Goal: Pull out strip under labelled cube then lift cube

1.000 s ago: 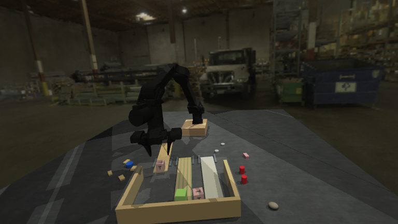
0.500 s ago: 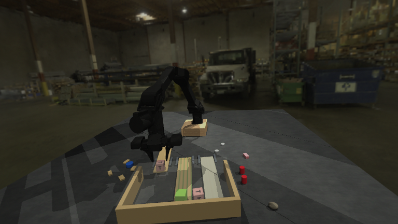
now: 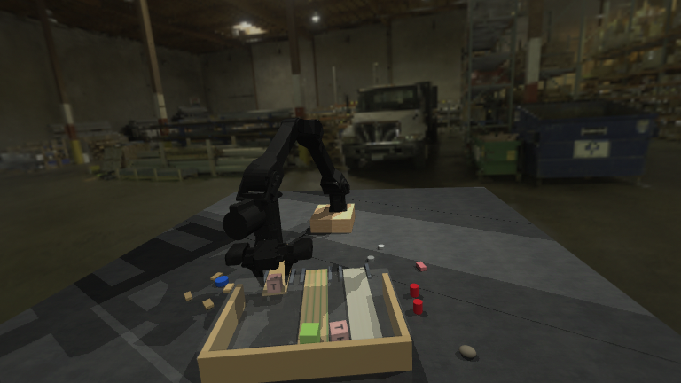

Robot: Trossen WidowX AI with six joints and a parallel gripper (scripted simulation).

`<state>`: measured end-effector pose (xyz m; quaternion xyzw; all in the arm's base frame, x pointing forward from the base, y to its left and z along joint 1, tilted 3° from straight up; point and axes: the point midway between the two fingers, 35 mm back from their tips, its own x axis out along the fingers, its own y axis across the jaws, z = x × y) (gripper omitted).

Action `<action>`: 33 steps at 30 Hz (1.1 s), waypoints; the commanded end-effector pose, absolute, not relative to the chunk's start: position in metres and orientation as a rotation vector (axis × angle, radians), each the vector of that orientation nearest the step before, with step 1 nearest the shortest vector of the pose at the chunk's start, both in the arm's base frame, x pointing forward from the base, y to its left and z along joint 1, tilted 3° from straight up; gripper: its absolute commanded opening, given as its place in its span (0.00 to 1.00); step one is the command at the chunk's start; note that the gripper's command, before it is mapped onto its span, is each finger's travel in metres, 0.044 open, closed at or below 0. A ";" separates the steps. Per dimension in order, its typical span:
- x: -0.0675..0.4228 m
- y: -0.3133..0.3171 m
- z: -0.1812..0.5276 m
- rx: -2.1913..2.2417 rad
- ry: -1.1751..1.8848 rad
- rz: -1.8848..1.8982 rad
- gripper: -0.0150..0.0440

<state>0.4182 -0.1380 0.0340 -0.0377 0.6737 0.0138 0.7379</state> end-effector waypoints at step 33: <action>0.367 -0.121 0.062 -0.078 1.492 0.026 0.25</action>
